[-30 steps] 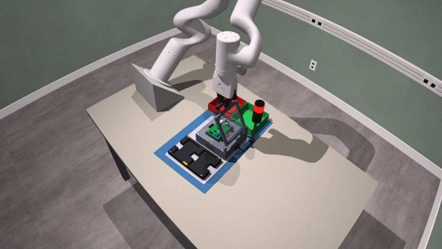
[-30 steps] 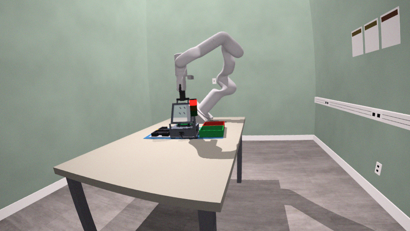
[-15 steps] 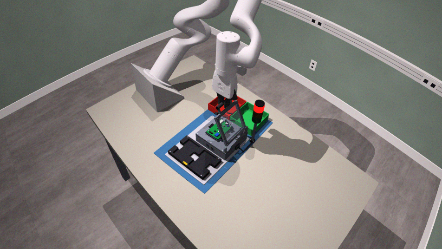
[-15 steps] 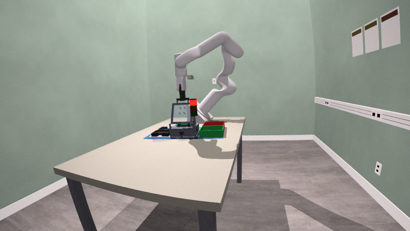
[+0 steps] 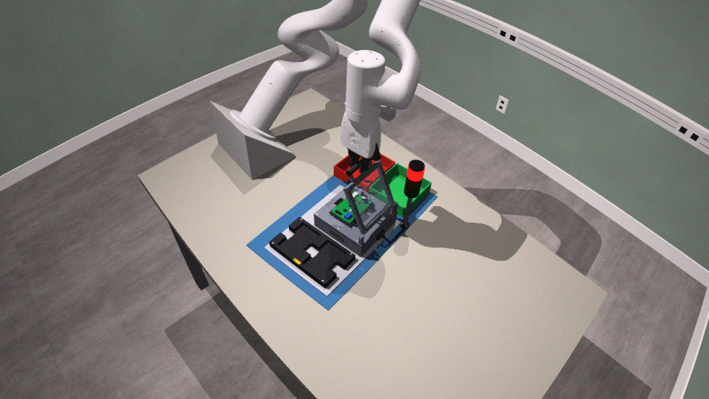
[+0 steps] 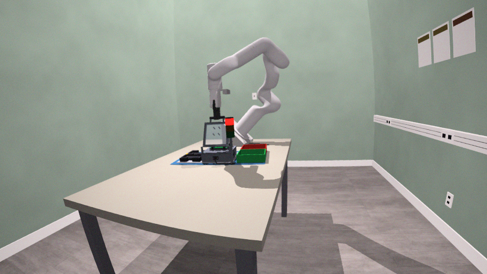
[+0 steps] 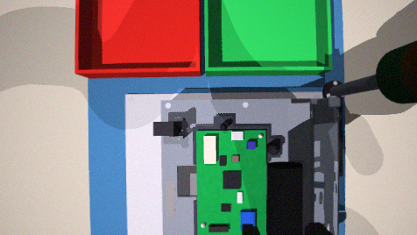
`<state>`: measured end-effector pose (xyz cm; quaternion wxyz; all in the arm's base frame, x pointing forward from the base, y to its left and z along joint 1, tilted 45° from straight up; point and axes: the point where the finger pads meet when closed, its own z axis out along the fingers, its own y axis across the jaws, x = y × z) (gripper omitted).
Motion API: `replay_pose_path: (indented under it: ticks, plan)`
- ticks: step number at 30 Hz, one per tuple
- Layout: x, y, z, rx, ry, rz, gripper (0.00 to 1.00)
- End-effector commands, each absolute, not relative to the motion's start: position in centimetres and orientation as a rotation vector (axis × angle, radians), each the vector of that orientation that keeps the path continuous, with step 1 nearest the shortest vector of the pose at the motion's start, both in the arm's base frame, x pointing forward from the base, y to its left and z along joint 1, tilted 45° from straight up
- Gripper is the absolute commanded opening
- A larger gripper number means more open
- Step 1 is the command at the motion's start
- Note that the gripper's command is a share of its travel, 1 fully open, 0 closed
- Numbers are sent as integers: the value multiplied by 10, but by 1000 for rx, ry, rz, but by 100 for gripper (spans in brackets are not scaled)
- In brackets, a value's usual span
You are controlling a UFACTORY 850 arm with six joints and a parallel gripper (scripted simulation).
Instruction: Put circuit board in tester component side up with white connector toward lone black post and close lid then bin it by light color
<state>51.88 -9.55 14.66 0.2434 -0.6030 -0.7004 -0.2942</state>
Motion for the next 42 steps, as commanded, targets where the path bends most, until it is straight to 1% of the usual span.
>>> replay_pose_path:
  ticks: [1, 26, 27, 42]
  plan:
    - [519, -96, 147, -1648, -1915, -805, 28]
    - [519, -94, 145, -1648, -1915, -805, 28]
    - [519, -94, 145, -1648, -1915, -805, 0]
    - [519, -94, 145, -1648, -1915, -805, 0]
